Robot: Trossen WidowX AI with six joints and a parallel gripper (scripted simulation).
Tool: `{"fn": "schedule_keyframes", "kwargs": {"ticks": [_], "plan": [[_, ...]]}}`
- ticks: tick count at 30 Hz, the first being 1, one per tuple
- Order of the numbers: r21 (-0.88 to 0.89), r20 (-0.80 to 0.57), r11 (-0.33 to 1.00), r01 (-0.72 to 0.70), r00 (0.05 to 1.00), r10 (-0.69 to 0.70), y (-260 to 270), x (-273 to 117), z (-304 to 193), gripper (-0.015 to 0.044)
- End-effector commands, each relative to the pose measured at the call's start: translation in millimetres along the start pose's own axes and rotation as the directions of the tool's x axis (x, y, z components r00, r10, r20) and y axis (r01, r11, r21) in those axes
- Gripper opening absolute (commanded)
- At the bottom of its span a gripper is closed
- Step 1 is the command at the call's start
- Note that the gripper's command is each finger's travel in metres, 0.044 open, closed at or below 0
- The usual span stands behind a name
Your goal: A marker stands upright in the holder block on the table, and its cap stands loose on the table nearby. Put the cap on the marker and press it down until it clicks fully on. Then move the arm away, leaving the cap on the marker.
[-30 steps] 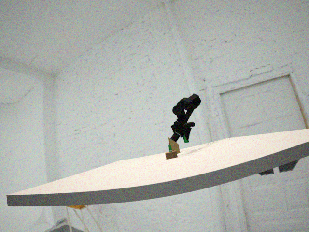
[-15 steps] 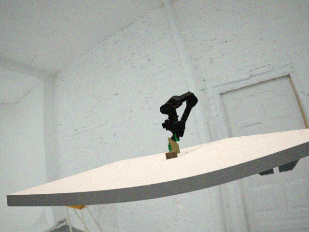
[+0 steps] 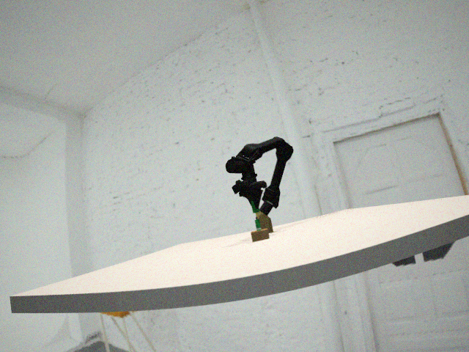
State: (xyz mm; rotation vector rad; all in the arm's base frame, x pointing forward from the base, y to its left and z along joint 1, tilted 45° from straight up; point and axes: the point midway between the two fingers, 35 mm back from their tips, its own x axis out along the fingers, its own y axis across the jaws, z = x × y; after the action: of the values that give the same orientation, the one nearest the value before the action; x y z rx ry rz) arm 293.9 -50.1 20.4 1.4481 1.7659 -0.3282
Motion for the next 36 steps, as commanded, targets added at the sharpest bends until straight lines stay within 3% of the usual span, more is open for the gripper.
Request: {"fn": "schedule_keyframes", "kwargs": {"ticks": [1, 36], "plan": [[-0.006, -0.004, 1.0, 0.004, 1.0, -0.004, -2.5, 0.2, 3.9, 0.0], [-0.007, -0.005, 1.0, 0.003, 1.0, -0.003, -1.9, 49.3, 3.8, 0.0]]}}
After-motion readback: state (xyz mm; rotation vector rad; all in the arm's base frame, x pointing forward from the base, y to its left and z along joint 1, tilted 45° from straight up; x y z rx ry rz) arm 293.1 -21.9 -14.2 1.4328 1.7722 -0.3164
